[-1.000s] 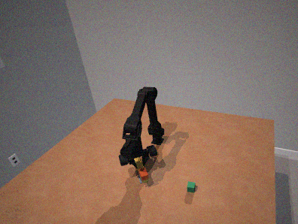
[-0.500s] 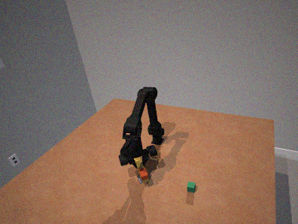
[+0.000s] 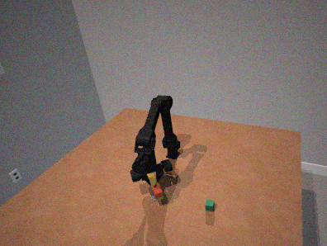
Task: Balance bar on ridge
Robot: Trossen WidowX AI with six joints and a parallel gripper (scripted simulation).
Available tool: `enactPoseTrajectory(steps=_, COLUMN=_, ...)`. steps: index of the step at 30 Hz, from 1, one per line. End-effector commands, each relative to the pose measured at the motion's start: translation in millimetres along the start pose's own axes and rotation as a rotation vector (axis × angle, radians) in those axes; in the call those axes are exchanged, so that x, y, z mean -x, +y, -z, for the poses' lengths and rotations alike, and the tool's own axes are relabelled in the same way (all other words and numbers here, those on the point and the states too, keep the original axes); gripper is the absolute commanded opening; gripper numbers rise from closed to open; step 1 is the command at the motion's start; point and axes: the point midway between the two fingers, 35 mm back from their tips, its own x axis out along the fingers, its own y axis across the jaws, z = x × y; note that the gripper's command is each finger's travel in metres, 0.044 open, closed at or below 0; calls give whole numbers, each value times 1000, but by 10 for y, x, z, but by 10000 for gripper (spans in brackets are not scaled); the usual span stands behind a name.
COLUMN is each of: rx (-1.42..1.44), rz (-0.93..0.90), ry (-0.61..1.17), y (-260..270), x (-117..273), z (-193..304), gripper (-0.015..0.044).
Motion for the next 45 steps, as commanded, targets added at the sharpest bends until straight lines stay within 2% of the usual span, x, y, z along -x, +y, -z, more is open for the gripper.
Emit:
enactPoseTrajectory(steps=1, rx=3, rz=-3, ry=2, y=6, x=12, z=7, gripper=0)
enactPoseTrajectory(steps=34, rx=0, rz=0, ry=0, y=0, x=0, z=0, gripper=0)
enactPoseTrajectory(steps=40, rx=0, rz=0, ry=0, y=0, x=0, z=0, gripper=157)
enactPoseTrajectory(steps=45, rx=0, rz=0, ry=0, y=0, x=0, z=0, gripper=167)
